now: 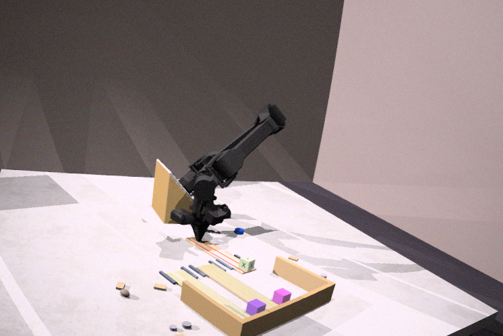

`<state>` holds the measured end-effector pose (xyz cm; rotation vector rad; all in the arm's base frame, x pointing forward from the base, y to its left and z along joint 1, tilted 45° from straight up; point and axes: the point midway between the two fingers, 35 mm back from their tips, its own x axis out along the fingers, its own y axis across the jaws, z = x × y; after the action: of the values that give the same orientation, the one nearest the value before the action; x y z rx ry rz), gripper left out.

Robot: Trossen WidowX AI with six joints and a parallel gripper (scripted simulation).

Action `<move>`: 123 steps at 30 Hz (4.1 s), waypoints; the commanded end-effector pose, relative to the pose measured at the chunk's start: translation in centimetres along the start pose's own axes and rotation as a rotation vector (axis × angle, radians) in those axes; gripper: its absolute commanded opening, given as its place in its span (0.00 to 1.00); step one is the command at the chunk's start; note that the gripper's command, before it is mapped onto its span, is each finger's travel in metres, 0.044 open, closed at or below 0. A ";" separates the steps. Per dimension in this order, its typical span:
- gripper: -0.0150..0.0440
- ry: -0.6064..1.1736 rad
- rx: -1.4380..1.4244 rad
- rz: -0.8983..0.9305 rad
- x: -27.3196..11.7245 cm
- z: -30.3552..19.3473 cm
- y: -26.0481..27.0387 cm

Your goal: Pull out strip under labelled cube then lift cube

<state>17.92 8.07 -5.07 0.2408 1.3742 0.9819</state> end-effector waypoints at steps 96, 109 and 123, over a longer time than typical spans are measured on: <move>0.68 0.017 -0.196 0.004 -1.2 19.8 0.8; 0.52 0.018 -0.206 0.000 -0.5 20.0 0.9; 0.25 0.019 -0.203 0.000 -2.0 18.3 1.0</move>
<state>34.72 15.49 0.89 0.0752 1.2819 1.1258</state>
